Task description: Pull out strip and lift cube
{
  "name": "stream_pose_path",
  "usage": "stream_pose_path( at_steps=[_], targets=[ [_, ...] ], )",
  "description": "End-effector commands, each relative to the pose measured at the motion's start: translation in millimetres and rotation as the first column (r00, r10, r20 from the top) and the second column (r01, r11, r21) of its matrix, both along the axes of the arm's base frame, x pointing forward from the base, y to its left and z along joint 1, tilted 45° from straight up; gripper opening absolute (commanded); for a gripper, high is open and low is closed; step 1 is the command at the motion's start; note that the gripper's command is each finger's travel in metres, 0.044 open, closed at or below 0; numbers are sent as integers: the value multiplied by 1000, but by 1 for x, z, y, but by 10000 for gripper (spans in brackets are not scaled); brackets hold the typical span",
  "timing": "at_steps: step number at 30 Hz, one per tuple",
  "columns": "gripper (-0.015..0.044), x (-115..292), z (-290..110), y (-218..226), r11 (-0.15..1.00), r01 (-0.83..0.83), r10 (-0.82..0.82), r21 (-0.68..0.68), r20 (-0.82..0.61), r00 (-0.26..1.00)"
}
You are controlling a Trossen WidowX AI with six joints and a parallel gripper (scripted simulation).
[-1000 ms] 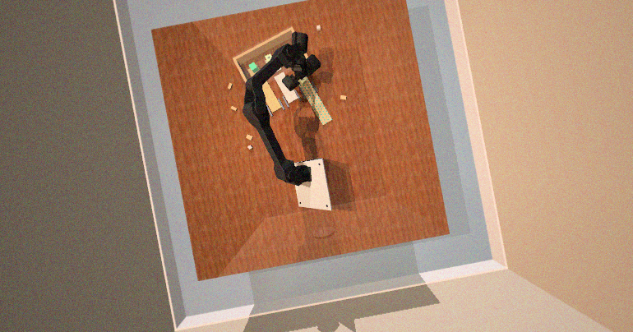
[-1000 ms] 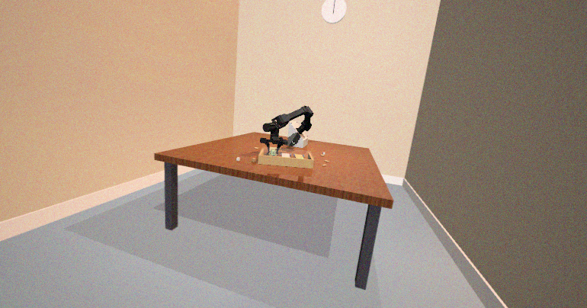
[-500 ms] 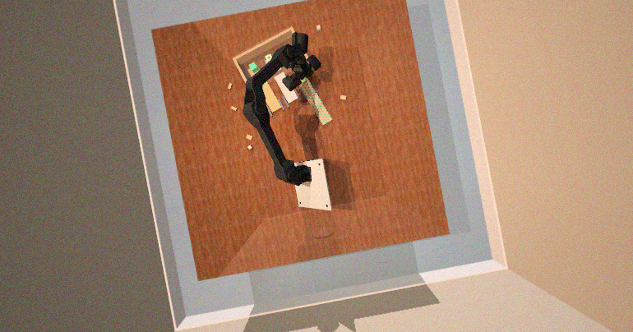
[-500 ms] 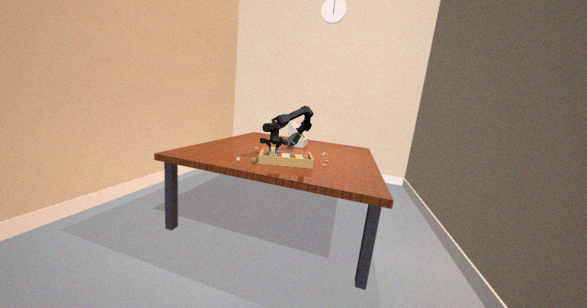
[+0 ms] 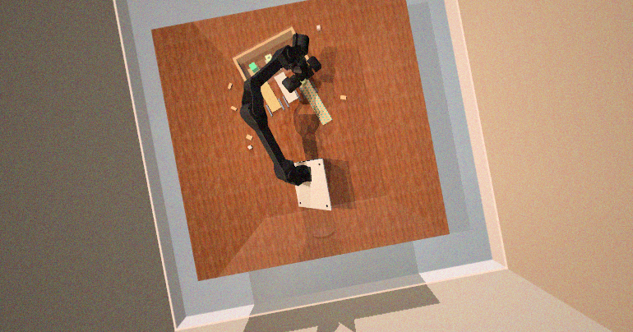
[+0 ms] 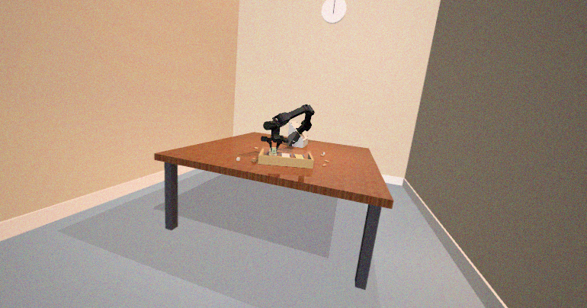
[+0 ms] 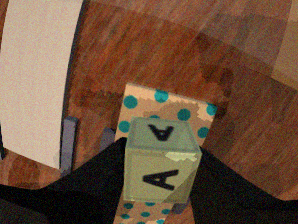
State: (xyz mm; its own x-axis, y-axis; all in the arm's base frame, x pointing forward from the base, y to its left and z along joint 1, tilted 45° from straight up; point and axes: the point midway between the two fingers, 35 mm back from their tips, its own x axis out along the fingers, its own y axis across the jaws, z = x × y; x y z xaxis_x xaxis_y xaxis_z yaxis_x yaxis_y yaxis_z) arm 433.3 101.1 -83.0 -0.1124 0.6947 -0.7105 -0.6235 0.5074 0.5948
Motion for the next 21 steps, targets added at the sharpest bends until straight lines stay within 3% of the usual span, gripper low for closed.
stream_pose_path(
  at_steps=[1,21],
  targets=[
    [0,-11,6,-8,1000,-2,2,-4,-4,1000],
    [0,-61,25,-30,1000,2,-2,2,-15,1000]
  ],
)
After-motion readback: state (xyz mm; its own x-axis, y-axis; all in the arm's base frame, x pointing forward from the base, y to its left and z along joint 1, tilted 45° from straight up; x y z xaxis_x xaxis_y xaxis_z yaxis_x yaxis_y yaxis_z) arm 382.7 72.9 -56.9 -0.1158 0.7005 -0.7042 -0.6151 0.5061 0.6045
